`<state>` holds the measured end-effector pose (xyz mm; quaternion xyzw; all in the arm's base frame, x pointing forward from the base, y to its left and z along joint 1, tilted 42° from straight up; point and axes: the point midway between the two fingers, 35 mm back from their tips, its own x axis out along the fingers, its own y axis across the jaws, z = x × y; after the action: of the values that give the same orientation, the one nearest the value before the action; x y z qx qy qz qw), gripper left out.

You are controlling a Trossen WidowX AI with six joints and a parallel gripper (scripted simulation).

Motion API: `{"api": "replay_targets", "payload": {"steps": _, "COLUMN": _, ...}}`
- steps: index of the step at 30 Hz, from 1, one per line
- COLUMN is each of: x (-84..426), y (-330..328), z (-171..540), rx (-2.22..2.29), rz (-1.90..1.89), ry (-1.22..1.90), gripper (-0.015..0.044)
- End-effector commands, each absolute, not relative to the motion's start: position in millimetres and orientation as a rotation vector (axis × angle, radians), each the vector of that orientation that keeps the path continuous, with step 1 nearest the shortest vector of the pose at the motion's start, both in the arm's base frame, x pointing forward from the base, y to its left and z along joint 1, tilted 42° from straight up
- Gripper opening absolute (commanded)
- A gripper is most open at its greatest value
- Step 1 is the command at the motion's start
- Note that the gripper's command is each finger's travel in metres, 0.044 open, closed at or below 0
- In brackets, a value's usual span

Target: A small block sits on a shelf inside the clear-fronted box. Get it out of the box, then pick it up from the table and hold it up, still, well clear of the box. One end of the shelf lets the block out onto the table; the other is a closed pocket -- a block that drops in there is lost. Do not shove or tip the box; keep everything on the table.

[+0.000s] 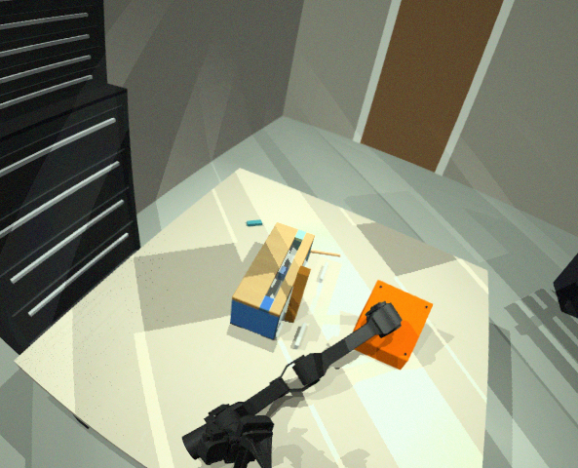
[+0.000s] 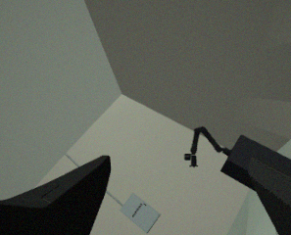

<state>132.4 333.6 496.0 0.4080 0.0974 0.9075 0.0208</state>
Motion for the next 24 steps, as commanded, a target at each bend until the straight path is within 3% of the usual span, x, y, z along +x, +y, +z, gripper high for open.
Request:
{"api": "replay_targets", "payload": {"steps": 1, "x": 130.3, "y": 332.1, "z": 497.7, "rx": 1.265, "rz": 2.822, "ry": 0.3, "gripper": 0.04}}
{"api": "replay_targets", "payload": {"steps": 10, "x": 45.2, "y": 248.4, "z": 557.3, "rx": 1.24, "rz": 3.19, "ry": 0.236, "gripper": 0.04}}
{"api": "replay_targets", "payload": {"steps": 24, "x": -39.6, "y": 41.3, "z": 590.0, "rx": 0.956, "rz": 3.908, "ry": 0.088, "gripper": 0.04}}
